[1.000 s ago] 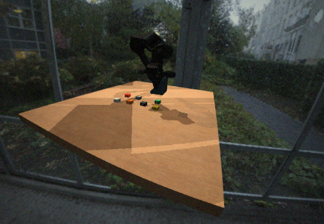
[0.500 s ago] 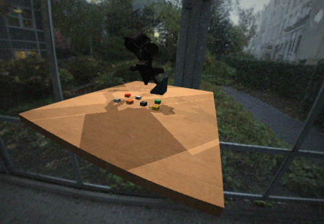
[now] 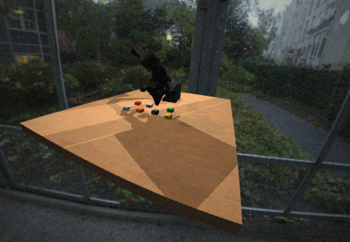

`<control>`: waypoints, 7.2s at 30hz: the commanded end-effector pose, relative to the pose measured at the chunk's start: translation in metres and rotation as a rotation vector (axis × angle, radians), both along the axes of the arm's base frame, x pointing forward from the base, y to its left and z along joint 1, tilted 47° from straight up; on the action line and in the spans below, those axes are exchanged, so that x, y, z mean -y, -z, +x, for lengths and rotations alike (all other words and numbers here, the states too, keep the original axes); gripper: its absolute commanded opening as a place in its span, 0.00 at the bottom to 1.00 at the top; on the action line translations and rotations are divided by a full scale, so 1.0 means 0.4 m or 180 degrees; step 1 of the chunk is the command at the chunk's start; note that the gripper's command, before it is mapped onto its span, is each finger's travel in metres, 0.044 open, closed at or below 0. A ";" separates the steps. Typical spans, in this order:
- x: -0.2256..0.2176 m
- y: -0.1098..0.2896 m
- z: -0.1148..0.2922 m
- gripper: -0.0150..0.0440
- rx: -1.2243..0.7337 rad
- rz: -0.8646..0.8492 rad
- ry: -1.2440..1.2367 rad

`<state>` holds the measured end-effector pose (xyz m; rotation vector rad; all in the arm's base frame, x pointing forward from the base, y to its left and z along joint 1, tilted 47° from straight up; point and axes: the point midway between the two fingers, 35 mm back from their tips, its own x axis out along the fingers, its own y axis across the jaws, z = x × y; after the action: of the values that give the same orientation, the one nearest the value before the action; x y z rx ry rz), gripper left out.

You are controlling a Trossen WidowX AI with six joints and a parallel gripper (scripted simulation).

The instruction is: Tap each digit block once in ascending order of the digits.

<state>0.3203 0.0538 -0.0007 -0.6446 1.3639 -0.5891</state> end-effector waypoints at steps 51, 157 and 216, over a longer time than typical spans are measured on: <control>-0.043 -0.241 0.027 0.29 -0.0007 -0.0007 -0.0040; 0.208 -0.144 -0.199 0.29 -0.0018 -0.0037 -0.0035; 0.184 -0.482 0.037 0.29 -0.0003 -0.0036 -0.0036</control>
<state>0.3115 0.0010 0.1701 -0.6479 1.3607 -0.5762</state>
